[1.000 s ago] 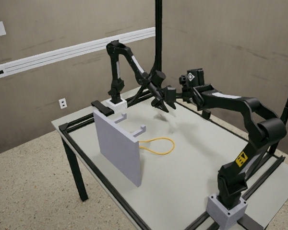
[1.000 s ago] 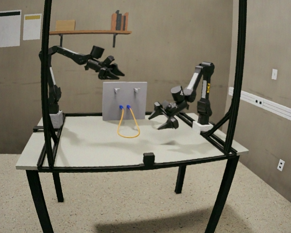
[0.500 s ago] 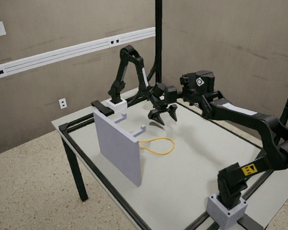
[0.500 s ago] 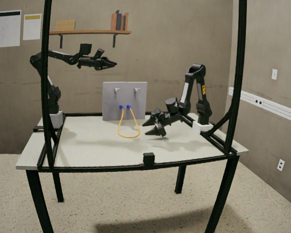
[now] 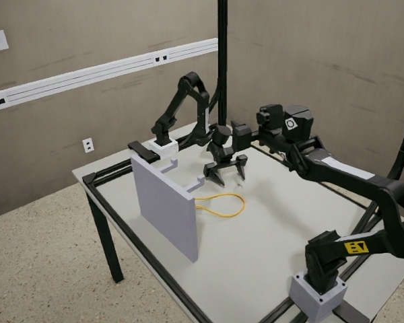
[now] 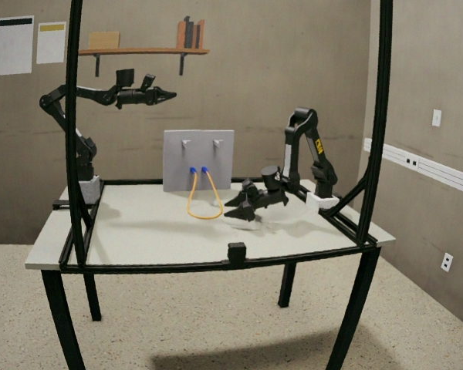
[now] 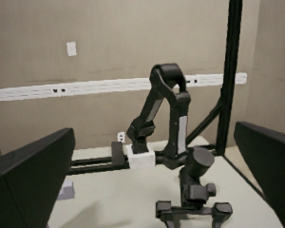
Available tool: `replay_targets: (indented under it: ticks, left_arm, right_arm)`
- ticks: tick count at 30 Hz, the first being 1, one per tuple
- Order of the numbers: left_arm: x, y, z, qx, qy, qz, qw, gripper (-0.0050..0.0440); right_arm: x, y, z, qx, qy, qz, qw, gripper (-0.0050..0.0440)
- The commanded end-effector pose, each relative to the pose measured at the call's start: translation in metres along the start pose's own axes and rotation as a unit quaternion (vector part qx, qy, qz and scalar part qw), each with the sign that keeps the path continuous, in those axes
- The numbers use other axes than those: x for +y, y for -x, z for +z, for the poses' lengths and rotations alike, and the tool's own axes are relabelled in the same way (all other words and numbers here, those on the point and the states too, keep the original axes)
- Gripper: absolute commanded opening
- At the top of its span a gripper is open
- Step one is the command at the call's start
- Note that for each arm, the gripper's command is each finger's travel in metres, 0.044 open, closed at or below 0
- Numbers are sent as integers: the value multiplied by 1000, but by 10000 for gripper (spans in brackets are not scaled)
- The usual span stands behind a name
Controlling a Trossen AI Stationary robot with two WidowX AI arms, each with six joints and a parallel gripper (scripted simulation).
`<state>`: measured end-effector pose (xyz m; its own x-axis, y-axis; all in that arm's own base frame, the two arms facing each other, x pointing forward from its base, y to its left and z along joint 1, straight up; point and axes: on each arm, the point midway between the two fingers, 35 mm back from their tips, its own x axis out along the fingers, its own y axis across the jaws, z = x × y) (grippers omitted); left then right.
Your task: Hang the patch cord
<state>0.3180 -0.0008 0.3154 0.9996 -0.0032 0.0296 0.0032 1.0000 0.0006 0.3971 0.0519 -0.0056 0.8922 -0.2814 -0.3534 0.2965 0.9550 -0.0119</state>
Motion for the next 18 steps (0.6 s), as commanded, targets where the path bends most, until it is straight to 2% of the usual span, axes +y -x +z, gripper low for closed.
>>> replay_targets:
  ticks: [1,9,18]
  left_arm:
    - [2,3,3,-7,1,4,1000,440]
    - [0,-5,5,2,2,1,1000,440]
    - [-8,-31,-11,65,7,-9,998,440]
  right_arm:
    - [0,0,5,-10,-11,-2,1000,440]
    - [1,0,9,-15,-14,1,1000,440]
    - [2,0,10,-15,-13,2,1000,440]
